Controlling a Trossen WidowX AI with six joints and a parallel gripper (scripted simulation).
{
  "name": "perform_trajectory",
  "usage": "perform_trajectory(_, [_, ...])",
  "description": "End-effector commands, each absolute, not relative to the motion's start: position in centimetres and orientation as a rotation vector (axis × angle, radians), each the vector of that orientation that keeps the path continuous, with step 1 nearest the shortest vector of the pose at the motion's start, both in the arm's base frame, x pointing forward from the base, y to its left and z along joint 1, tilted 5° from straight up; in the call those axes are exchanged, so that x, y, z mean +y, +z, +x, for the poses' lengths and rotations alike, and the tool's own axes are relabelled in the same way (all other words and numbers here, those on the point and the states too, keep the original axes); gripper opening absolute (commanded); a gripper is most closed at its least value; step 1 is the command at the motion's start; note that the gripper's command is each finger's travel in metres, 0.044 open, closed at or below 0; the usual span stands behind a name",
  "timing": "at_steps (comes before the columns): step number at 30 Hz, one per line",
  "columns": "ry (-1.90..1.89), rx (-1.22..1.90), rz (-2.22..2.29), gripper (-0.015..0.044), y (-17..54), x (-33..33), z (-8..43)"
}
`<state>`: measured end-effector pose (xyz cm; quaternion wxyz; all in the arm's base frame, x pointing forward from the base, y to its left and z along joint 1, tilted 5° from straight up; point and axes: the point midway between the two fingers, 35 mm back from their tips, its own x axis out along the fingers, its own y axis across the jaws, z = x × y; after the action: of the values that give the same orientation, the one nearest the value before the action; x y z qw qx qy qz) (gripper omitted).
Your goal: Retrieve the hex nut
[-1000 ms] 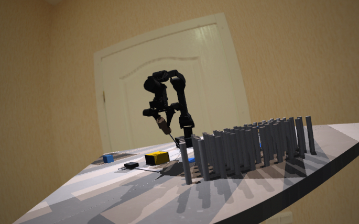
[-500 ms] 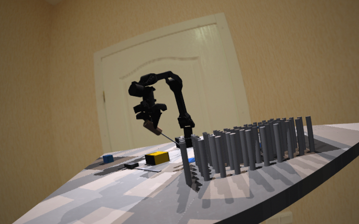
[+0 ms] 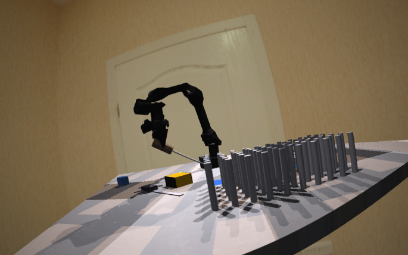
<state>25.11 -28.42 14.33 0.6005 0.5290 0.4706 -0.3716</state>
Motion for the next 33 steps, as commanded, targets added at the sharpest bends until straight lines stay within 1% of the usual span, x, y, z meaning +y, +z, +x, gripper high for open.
perform_trajectory(1, [-0.922, 1.035, 1.355, 0.0, 14.3, -29.8, 24.2])
perform_trajectory(19, [-1.174, 0.757, 1.862, 0.0, 14.2, -34.7, 18.7])
perform_trajectory(33, [-1.325, 0.48, 2.229, 0.0, 14.2, -37.7, 13.8])
